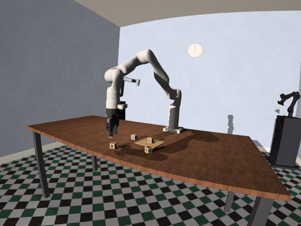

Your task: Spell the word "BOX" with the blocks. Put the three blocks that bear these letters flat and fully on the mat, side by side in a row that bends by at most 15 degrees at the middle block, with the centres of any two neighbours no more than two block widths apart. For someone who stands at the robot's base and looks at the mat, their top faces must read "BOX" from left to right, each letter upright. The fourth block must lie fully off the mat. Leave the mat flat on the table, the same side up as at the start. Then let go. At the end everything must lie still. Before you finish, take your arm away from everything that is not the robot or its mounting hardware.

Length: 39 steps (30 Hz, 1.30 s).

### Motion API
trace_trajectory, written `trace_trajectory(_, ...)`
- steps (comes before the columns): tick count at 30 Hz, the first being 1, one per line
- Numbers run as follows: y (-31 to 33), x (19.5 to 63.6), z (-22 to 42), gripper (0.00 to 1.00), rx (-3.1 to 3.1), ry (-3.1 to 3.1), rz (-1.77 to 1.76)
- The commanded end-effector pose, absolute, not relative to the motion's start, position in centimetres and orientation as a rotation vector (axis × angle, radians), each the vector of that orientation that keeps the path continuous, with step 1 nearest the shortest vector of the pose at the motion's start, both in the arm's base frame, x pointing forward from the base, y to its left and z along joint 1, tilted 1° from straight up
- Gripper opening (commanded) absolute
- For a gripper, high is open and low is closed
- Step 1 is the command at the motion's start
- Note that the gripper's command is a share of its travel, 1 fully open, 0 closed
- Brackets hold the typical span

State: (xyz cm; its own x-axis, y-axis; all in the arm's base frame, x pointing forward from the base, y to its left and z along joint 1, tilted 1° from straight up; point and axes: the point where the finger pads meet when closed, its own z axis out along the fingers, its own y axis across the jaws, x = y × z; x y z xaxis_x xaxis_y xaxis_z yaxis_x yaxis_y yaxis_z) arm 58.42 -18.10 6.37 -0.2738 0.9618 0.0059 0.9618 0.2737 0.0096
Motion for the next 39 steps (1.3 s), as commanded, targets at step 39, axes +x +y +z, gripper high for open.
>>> trace_trajectory(39, -18.1, 58.5, 3.5, 0.67, 1.893, 2.507, 0.017)
